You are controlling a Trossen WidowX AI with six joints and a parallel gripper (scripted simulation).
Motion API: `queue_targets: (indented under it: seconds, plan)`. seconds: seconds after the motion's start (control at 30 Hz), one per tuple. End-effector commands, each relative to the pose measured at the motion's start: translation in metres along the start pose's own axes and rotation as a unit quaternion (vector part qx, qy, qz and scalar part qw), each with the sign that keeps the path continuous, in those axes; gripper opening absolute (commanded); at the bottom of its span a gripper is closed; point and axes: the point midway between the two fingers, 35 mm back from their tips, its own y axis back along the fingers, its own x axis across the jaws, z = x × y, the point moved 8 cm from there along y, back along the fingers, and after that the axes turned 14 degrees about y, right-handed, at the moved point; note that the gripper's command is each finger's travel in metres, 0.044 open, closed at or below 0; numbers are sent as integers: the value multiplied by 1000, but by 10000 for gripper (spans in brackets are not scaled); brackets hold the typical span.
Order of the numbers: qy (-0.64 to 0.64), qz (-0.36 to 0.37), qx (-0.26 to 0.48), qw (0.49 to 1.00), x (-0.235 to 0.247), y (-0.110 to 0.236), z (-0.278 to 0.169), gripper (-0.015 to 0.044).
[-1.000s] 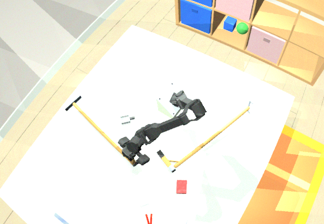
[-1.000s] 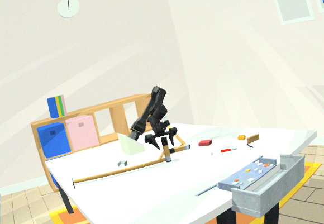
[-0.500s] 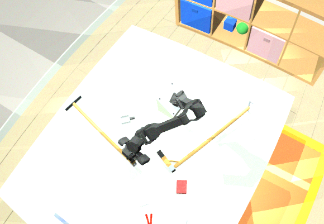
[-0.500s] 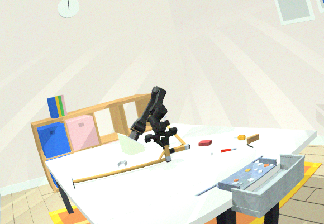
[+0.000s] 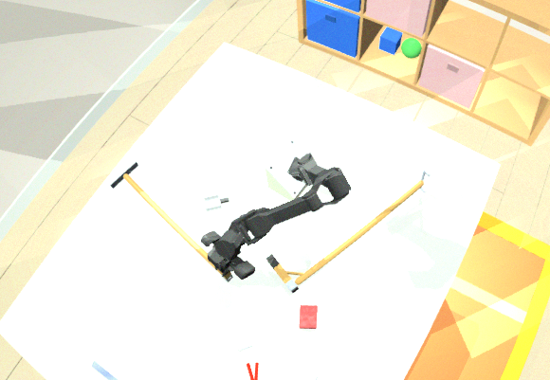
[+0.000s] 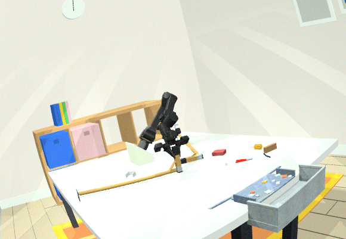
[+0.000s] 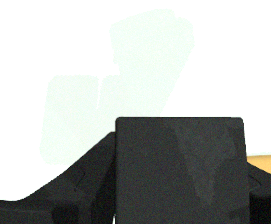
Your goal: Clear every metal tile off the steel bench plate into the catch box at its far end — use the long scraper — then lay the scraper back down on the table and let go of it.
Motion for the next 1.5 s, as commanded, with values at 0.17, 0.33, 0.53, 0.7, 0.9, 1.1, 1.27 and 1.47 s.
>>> queue_targets:
  seconds: [0.17, 0.33, 0.53, 0.7, 0.9, 1.1, 1.27, 1.47]
  plan:
    - [-2, -1, -1, 1000, -1, 12, -10, 0]
    - [-2, -1, -1, 1000, -2, 17, -16, 0]
    - [-2, -1, 0, 1000, -2, 23, -24, 0]
    - [-2, -2, 0, 1000, -1, 28, -30, 0]
    - [-2, -2, 0, 1000, -1, 34, -38, 0]
    - [-3, -2, 1, 1000, -1, 40, -46, 0]
    - [-3, -2, 1, 1000, -1, 44, -53, 0]
    - [-3, -2, 1, 1000, 0, 49, -62, 0]
